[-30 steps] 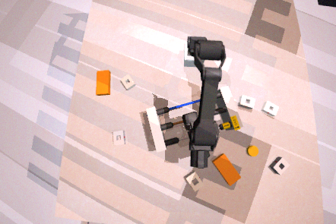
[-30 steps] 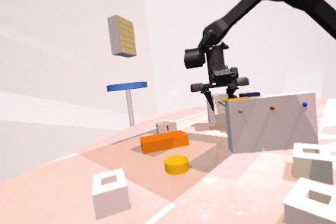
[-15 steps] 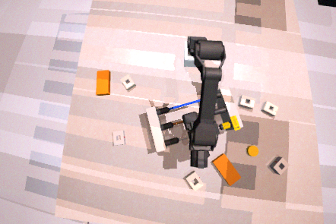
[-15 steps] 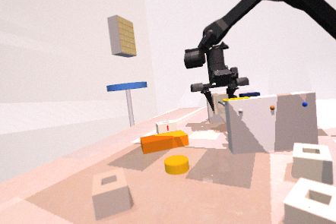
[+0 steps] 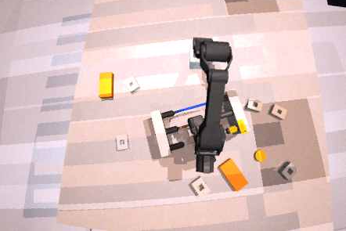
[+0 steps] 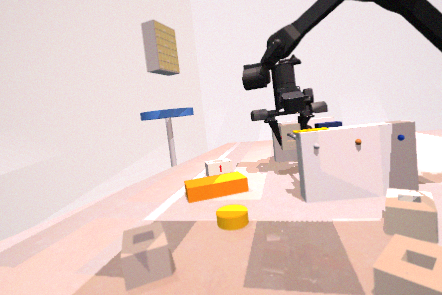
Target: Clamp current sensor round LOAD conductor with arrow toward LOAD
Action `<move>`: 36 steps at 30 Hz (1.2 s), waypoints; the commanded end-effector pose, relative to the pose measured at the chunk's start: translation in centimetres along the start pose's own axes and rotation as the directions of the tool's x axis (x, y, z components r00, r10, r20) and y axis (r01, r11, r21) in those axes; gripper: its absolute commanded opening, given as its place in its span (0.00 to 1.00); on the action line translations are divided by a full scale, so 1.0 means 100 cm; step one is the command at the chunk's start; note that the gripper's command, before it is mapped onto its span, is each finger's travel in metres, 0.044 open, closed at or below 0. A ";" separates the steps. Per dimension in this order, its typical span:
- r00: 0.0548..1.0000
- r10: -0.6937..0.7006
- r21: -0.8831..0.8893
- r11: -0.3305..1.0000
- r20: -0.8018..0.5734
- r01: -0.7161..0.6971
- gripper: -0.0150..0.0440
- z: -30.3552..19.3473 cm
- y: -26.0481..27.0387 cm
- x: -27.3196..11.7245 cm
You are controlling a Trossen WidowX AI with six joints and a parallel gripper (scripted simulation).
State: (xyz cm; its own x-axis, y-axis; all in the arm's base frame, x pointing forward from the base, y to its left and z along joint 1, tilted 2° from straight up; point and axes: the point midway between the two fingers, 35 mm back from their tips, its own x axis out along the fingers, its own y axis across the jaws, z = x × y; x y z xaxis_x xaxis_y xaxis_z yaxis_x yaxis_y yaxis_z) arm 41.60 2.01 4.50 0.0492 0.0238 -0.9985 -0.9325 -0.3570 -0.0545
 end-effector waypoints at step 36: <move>1.000 0.000 0.000 1.000 0.000 0.000 0.69 0.000 0.000 0.001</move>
State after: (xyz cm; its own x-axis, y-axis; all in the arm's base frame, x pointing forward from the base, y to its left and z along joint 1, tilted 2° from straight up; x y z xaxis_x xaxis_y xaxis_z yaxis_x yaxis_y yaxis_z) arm 41.58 2.00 4.35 0.0488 0.0238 -0.9985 -0.9325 -0.3570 -0.0541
